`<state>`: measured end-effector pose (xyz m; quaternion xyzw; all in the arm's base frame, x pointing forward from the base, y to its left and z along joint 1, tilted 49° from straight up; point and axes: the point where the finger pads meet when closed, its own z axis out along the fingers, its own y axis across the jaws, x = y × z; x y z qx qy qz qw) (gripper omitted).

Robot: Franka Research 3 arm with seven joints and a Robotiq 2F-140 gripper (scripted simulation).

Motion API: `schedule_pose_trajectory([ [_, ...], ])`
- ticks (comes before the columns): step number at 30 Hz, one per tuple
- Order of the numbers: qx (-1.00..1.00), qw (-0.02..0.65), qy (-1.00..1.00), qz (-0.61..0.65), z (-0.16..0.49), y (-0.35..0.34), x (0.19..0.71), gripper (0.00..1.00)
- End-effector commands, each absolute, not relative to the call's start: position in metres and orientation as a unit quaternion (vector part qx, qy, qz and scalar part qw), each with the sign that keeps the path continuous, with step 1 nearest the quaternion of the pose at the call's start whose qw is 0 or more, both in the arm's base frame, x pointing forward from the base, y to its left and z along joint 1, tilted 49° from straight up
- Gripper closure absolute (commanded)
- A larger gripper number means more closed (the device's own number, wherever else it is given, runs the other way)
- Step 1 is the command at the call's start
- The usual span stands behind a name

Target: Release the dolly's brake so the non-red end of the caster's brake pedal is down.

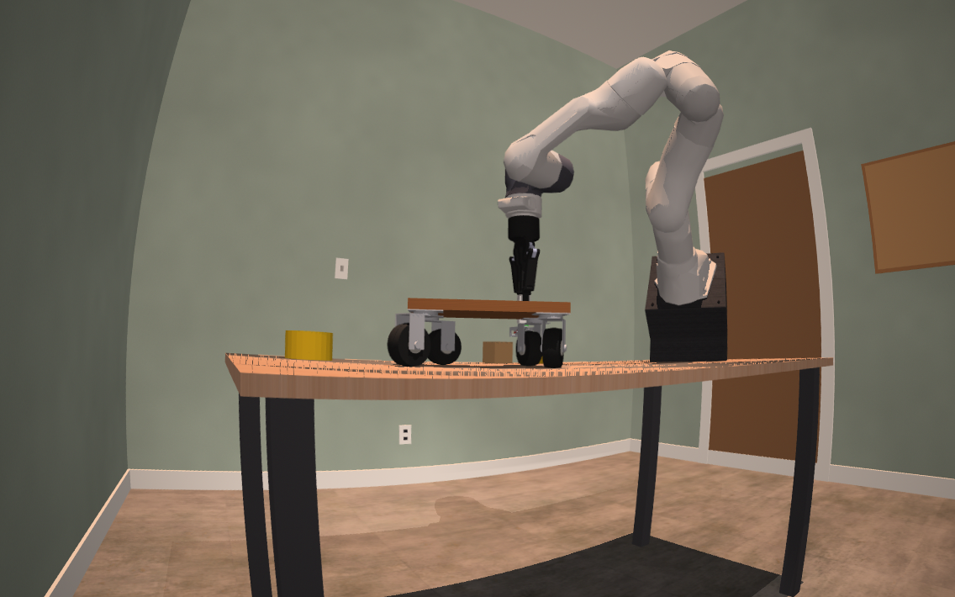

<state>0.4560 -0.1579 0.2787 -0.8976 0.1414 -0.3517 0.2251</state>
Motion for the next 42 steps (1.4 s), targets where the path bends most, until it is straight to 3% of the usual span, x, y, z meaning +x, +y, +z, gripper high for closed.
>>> schedule_pose_trajectory([
  [1, -0.898, 0.223, 0.141, -0.353, 0.2789, -0.1594, 0.4565, 1.0],
  [42, -0.898, 0.223, 0.141, -0.353, 0.2759, -0.158, 0.4598, 1.0],
])
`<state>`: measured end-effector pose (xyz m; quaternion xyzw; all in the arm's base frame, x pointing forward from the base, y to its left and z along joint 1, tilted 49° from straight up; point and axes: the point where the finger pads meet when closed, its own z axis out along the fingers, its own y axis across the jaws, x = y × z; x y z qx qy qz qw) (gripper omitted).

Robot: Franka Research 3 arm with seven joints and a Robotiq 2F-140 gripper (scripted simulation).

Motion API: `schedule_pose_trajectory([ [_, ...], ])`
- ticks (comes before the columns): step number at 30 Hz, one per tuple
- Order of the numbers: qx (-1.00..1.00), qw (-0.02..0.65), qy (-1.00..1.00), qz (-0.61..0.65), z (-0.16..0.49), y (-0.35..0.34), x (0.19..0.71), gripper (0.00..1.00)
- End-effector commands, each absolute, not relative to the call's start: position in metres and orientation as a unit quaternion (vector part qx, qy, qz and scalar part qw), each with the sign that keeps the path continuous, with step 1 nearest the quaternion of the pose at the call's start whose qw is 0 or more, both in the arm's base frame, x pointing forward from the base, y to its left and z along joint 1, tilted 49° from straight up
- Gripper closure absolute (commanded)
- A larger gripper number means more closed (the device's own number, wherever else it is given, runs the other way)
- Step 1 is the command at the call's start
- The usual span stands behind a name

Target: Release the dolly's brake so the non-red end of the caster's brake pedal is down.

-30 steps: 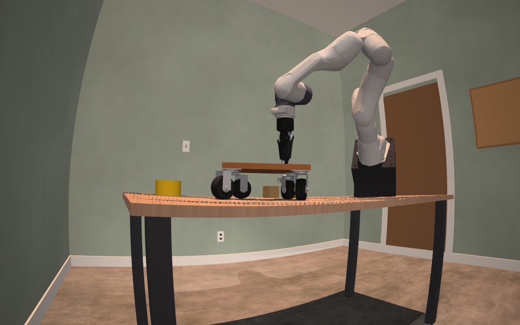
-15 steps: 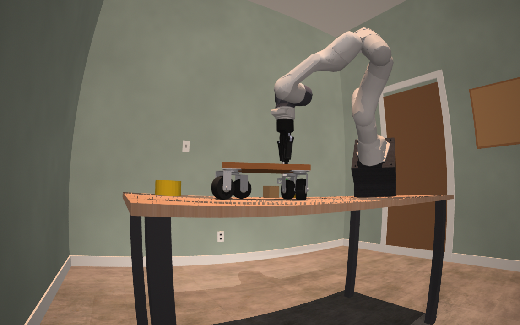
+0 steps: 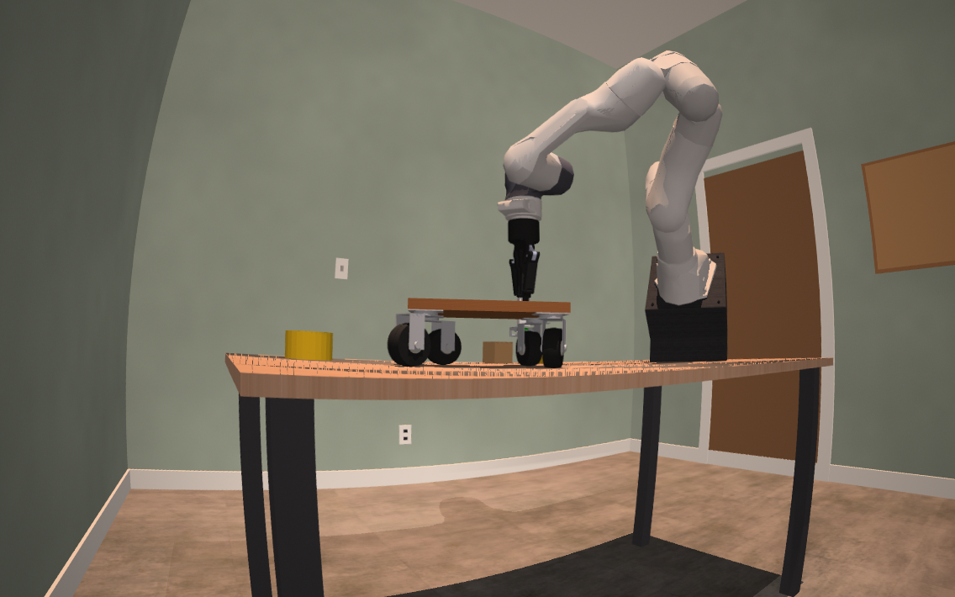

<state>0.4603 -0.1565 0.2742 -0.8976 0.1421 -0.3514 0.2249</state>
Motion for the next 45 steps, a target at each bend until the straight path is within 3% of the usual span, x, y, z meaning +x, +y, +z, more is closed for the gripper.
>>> schedule_pose_trajectory([
  [1, -0.898, 0.223, 0.141, -0.353, 0.277, -0.158, 0.459, 1.0],
  [22, -0.898, 0.223, 0.141, -0.353, 0.321, -0.179, 0.412, 1.0],
  [45, -0.898, 0.223, 0.141, -0.353, 0.322, -0.179, 0.41, 1.0],
])
